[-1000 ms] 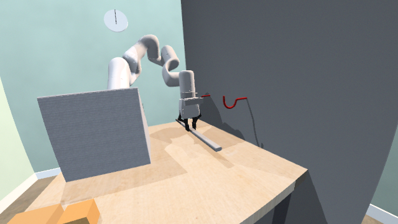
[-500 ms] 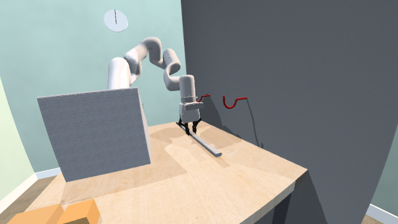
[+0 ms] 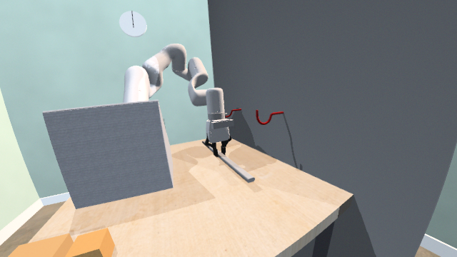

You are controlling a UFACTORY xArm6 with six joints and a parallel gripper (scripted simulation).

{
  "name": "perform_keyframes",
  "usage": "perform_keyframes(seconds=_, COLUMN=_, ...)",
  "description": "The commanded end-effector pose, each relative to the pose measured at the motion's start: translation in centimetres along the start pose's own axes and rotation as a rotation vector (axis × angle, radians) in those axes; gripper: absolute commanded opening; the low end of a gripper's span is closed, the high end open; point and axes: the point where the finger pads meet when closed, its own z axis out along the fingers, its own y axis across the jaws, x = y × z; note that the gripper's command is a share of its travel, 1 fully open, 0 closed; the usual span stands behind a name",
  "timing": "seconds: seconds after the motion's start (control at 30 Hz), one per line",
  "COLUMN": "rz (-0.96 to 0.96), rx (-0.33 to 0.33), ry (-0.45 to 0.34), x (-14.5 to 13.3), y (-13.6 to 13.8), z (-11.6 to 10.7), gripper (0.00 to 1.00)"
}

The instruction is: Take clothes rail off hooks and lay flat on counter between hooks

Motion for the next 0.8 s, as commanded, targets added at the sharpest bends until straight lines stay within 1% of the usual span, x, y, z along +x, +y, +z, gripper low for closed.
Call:
perform_keyframes(seconds=0.0, rz=0.000, rx=0.002, ry=0.001, x=0.0, y=-0.1, z=0.1, gripper=0.00)
perform_keyframes(seconds=0.77, rz=0.000, rx=0.002, ry=0.001, x=0.0, y=-0.1, z=1.5, gripper=0.00)
